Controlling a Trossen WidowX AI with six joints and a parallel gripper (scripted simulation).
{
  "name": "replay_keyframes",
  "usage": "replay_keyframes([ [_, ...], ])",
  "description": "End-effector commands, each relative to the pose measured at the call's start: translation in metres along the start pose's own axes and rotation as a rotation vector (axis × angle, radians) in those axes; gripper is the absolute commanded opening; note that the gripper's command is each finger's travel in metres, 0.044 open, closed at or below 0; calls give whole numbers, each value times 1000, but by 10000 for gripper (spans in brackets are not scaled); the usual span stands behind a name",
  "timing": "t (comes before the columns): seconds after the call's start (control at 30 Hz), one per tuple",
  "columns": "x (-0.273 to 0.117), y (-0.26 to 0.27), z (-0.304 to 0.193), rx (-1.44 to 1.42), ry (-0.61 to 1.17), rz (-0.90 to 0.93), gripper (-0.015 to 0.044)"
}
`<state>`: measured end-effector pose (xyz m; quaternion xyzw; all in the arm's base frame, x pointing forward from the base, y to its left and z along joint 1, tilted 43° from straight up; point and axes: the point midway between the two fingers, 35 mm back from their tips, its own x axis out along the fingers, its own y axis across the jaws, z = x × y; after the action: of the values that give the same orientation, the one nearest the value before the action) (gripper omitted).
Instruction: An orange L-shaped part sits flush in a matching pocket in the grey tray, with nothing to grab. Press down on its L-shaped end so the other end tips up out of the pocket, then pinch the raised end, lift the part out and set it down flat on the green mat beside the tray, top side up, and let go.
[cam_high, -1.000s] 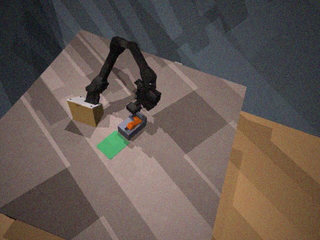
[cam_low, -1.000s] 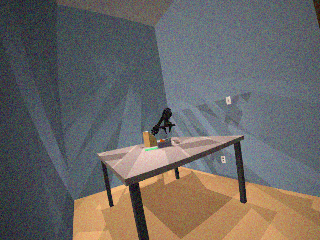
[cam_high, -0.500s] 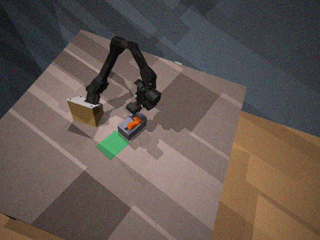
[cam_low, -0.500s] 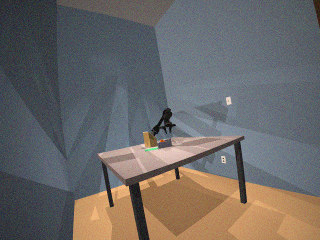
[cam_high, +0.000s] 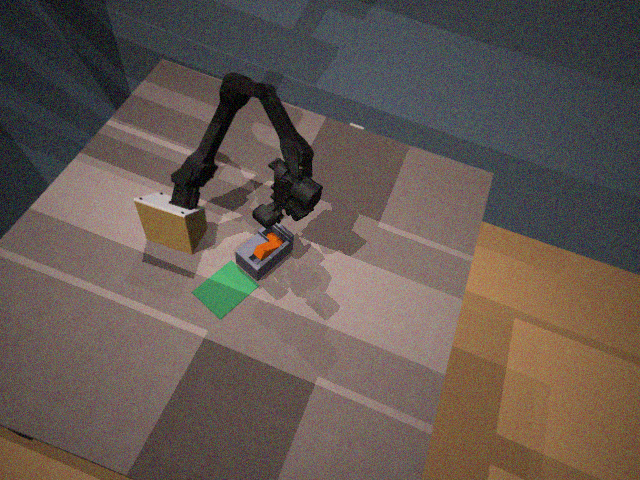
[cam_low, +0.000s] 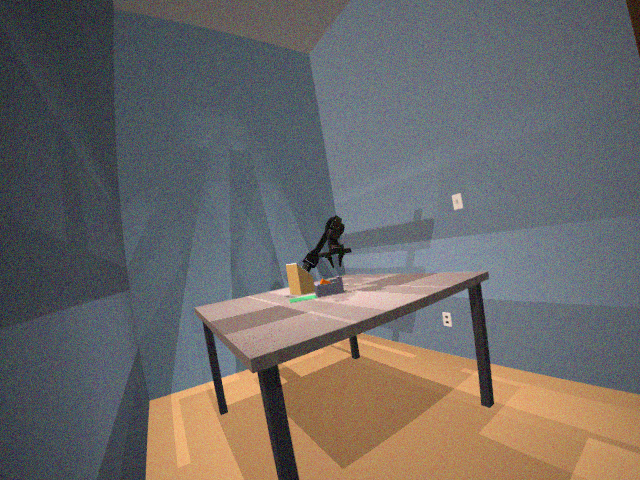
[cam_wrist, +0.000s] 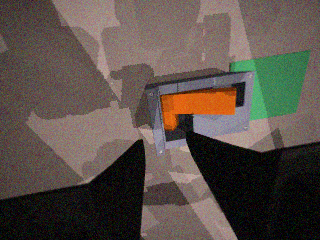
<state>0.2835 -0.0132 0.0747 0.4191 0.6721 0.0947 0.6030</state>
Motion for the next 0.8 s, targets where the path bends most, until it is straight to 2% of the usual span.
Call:
replay_keyframes([
  [0.0,0,0,0,3,0,0,180],
  [0.1,16,0,1,-2,1,-2,180],
  [0.27,68,1,-3,-8,8,-2,180],
  [0.77,83,1,-3,-8,9,-2,180],
])
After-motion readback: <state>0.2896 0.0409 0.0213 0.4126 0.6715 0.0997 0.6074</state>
